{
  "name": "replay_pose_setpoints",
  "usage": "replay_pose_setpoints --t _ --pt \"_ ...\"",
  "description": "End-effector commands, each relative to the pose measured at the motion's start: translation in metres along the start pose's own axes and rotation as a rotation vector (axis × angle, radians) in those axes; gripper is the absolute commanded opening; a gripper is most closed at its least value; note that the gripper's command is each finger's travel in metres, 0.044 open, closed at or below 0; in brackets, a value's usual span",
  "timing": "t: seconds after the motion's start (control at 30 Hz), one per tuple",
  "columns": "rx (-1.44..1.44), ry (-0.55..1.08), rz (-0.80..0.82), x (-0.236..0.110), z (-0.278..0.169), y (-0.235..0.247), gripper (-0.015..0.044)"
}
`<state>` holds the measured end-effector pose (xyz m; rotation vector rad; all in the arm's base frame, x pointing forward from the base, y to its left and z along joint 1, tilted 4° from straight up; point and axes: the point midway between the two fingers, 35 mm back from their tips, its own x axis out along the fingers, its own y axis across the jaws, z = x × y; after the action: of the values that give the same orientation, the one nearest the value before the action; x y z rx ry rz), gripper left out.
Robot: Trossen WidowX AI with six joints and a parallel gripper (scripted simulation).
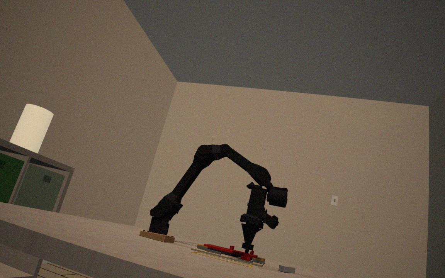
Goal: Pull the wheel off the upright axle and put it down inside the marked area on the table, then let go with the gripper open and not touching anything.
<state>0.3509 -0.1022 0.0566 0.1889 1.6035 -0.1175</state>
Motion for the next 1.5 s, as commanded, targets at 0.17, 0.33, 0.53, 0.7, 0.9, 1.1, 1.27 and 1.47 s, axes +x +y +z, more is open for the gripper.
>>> replay_pose_setpoints --t 0.17,0.33,0.53,0.7,0.9,1.1,1.27,1.47 --pt "-0.001 -0.014 0.000 -0.009 0.001 0.000 0.0000" --pt "-0.001 -0.015 0.000 -0.011 0.001 0.000 0.0000" --pt "-0.001 -0.015 0.000 -0.013 0.001 0.000 0.0000" --pt "-0.001 -0.015 0.000 -0.014 0.001 0.000 0.0000" --pt "-0.001 -0.015 0.000 -0.016 0.001 0.000 0.0000" --pt "-0.001 -0.015 0.001 -0.018 0.000 0.000 0.0000" --pt "0.000 -0.016 0.001 -0.020 0.000 0.000 0.0000" --pt "0.000 -0.016 0.001 -0.022 0.000 0.000 0.0000"
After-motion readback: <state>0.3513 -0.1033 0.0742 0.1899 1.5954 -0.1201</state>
